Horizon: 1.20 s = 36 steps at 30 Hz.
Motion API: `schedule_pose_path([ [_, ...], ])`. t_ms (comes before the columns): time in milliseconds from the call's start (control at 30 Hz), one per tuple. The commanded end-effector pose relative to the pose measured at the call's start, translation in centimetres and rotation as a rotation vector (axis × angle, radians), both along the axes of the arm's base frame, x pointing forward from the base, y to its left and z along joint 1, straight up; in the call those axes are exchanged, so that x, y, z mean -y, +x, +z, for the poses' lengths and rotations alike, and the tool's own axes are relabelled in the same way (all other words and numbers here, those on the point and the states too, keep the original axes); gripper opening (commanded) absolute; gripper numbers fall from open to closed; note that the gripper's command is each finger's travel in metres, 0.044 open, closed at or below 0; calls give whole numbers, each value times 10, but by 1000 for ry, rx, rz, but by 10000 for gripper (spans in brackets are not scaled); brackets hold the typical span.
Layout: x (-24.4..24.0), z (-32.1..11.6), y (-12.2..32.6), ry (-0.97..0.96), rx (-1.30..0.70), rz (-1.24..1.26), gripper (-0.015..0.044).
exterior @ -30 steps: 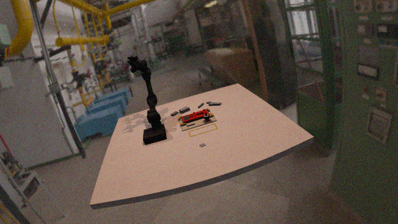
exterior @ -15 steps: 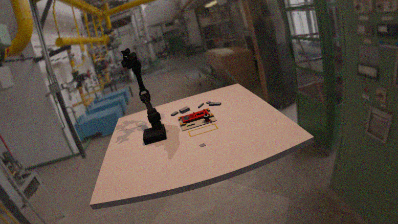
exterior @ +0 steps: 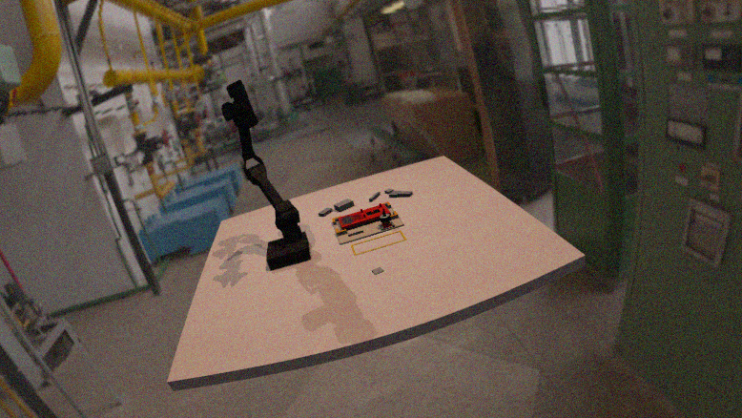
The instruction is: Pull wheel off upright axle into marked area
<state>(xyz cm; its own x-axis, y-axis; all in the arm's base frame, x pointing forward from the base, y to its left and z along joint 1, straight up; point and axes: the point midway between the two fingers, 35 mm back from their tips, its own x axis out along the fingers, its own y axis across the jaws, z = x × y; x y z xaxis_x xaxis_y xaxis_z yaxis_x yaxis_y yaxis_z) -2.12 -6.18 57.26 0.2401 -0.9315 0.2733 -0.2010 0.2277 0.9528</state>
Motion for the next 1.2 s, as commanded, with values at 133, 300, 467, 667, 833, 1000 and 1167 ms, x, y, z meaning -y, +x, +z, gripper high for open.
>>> schedule_pose_path([
  [133,74,-38,96,217,-210,228,300],
  [300,95,-69,154,320,-349,358,300],
  [467,100,-104,207,401,-494,487,300],
  [667,92,-152,267,493,-658,633,300],
  [833,74,-195,310,567,-787,739,300],
  [1000,58,-228,338,613,-882,802,300],
  [1167,35,-270,366,668,-1012,872,300],
])
